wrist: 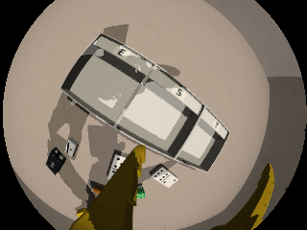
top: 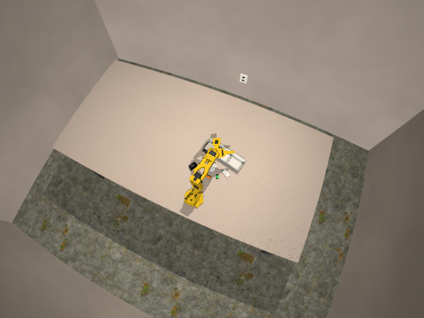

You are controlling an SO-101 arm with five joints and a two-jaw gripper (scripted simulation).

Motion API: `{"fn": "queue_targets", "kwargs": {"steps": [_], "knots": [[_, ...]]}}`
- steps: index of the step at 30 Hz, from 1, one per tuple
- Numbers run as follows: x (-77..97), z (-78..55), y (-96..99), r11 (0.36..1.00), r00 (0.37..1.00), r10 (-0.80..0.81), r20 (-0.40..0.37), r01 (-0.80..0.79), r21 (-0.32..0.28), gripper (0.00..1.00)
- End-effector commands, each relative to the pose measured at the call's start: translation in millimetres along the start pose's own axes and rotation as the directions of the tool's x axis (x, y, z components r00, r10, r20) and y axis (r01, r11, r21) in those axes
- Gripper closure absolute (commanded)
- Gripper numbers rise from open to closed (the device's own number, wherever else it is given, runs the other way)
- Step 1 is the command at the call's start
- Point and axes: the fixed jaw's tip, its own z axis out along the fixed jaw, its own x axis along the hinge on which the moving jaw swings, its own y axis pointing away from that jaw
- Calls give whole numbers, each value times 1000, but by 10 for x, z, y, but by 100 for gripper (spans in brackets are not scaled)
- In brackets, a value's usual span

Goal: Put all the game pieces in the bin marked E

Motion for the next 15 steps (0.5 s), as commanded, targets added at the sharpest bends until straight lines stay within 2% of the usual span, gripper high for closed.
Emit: {"fn": "queue_targets", "kwargs": {"steps": [1, 6, 11, 13, 15], "knots": [[71, -122, -76, 992, 992, -125, -3, 125, 20, 35], [278, -142, -87, 958, 956, -286, -70, 285, -24, 42], [476, -173, -85, 899, 892, -437, -114, 428, -91, 49], [476, -173, -85, 899, 892, -437, -114, 428, -91, 49], [551, -187, -82, 869, 862, -492, -124, 479, -121, 52]]}}
